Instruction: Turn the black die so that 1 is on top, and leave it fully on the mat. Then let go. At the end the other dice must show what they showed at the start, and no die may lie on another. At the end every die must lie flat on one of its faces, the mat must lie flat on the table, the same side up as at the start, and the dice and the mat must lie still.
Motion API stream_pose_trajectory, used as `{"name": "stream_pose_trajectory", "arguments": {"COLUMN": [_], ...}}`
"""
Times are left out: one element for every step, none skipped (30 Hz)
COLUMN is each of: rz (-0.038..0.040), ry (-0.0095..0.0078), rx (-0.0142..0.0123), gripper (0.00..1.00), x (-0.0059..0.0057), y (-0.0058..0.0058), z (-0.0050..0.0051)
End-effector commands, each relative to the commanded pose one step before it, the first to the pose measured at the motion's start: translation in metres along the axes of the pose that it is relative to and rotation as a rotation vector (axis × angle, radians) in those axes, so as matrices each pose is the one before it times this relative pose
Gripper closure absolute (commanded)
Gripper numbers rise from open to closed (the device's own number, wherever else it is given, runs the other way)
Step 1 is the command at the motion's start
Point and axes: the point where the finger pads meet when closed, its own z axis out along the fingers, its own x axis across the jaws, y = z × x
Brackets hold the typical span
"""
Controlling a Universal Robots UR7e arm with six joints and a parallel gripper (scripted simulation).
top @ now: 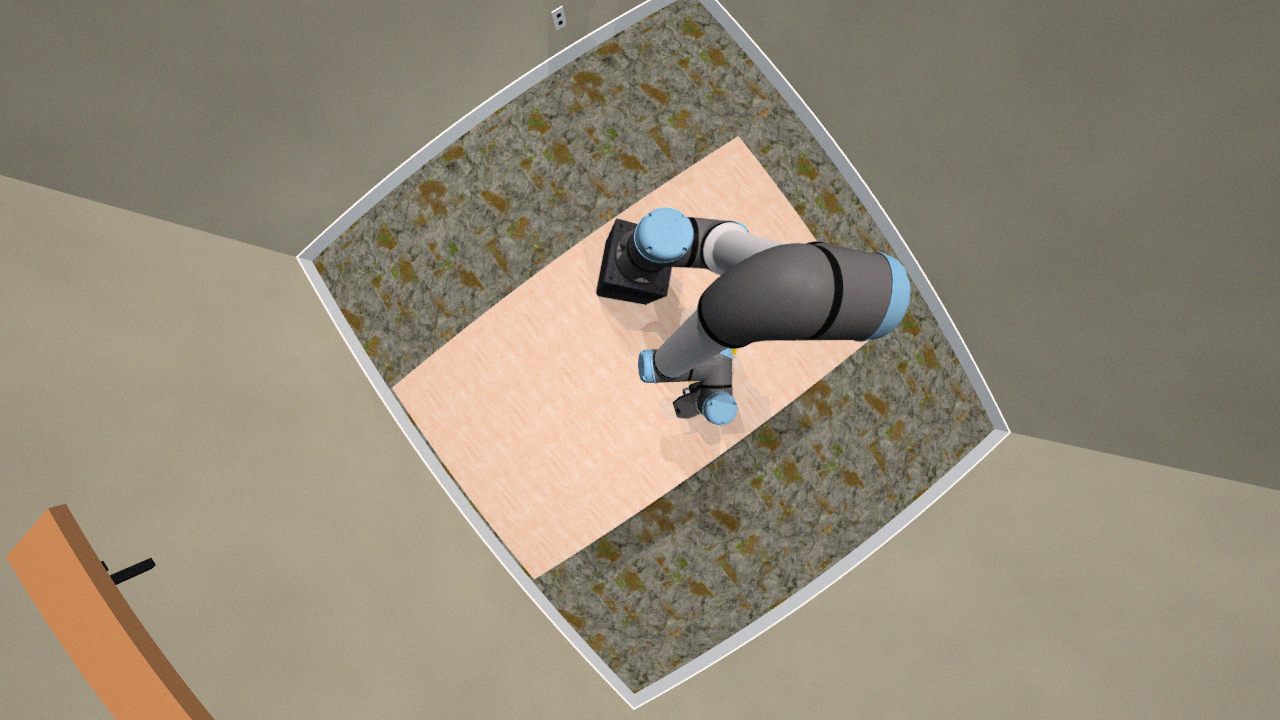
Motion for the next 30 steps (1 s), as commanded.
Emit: {"name": "stream_pose_trajectory", "arguments": {"rz": [-0.15435, -0.04513, -0.04006, 0.0, 0.0, -0.00572, -0.04636, -0.04686, -0.04729, -0.04764, -0.03519, -0.01273, -0.04811, -0.04823, -0.03846, -0.0098, -0.04823, -0.04811, -0.03893, -0.00898, 0.0, 0.0, -0.04764, -0.04729, -0.04686, -0.04636, -0.03648, -0.0093, -0.04513, -0.04441], "ry": [-0.00234, 0.00001, 0.00001, 0.0, 0.0, 0.0, 0.00001, 0.00001, 0.00001, 0.00001, 0.0, 0.0, 0.0, 0.0, 0.0, 0.0, 0.0, 0.0, 0.0, 0.0, 0.0, 0.0, -0.00001, -0.00001, -0.00001, -0.00002, -0.00001, 0.0, -0.00002, -0.00002], "rx": [-0.00448, 0.00002, 0.00002, 0.0, 0.0, 0.0, 0.00002, 0.00002, 0.00002, 0.00001, 0.00001, 0.0, 0.00001, 0.00001, 0.00001, 0.0, 0.00001, 0.00001, 0.0, 0.0, 0.0, 0.0, 0.0, 0.0, 0.0, 0.0, 0.0, 0.0, 0.00001, 0.00001], "gripper": [0.51, 0.51, 0.51, 0.51, 0.51, 0.51, 0.51, 0.51, 0.51, 0.51, 0.51, 0.51, 0.51, 0.51, 0.51, 0.51, 0.51, 0.51, 0.51, 0.51, 0.51, 0.51, 0.51, 0.51, 0.51, 0.51, 0.51, 0.51, 0.51, 0.51], "x": [0.00031, -0.00003, -0.00009, 0.0, 0.0, -0.00002, -0.00019, -0.00028, -0.00037, -0.00046, -0.00041, -0.00017, -0.00066, -0.00076, -0.00068, -0.00019, -0.00095, -0.00105, -0.00093, -0.00023, 0.0, 0.0, -0.00124, -0.00132, -0.0014, -0.00148, -0.00124, -0.00033, -0.00162, -0.00167], "y": [0.00548, 0.00191, 0.00173, 0.0, 0.0, 0.00025, 0.00204, 0.0021, 0.00215, 0.0022, 0.00164, 0.00059, 0.00227, 0.0023, 0.00184, 0.00047, 0.00233, 0.00233, 0.00188, 0.00043, 0.0, 0.0, 0.00231, 0.00228, 0.00225, 0.00221, 0.00172, 0.00043, 0.00212, 0.00206], "z": [-0.00061, -0.00006, -0.00006, 0.0, 0.0, -0.00001, -0.00007, -0.00007, -0.00007, -0.00007, -0.00005, -0.00002, -0.00008, -0.00008, -0.00006, -0.00002, -0.00008, -0.00008, -0.00007, -0.00002, 0.0, 0.0, -0.00009, -0.00009, -0.00009, -0.00009, -0.00007, -0.00002, -0.00009, -0.00009]}}
